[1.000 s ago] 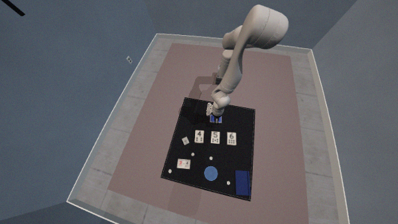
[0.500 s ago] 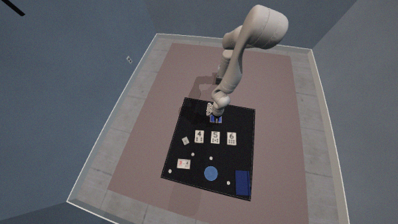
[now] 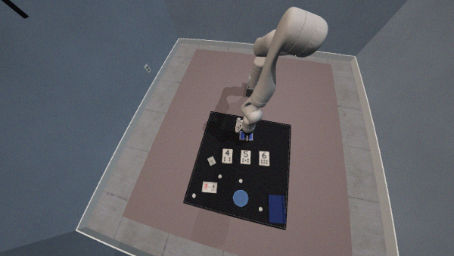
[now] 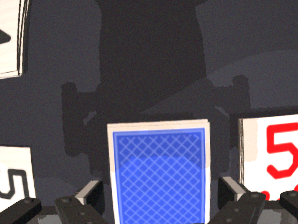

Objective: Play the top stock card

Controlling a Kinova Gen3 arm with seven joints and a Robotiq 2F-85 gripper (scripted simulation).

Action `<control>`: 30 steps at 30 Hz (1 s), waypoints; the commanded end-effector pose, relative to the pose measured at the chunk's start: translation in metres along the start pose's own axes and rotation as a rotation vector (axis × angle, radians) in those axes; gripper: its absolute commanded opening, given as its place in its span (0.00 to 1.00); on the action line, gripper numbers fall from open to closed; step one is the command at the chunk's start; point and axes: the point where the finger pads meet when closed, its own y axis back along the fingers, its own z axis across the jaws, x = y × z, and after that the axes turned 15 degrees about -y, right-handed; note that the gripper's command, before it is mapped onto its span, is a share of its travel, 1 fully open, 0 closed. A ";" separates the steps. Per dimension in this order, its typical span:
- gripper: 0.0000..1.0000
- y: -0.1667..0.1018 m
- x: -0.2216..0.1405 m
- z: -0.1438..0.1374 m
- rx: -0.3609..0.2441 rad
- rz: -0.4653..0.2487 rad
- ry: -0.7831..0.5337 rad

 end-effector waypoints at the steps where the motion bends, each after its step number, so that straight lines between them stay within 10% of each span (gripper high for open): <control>1: 0.85 0.000 0.002 -0.004 0.009 0.003 0.013; 30: 0.73 0.000 0.002 -0.004 0.009 0.003 0.013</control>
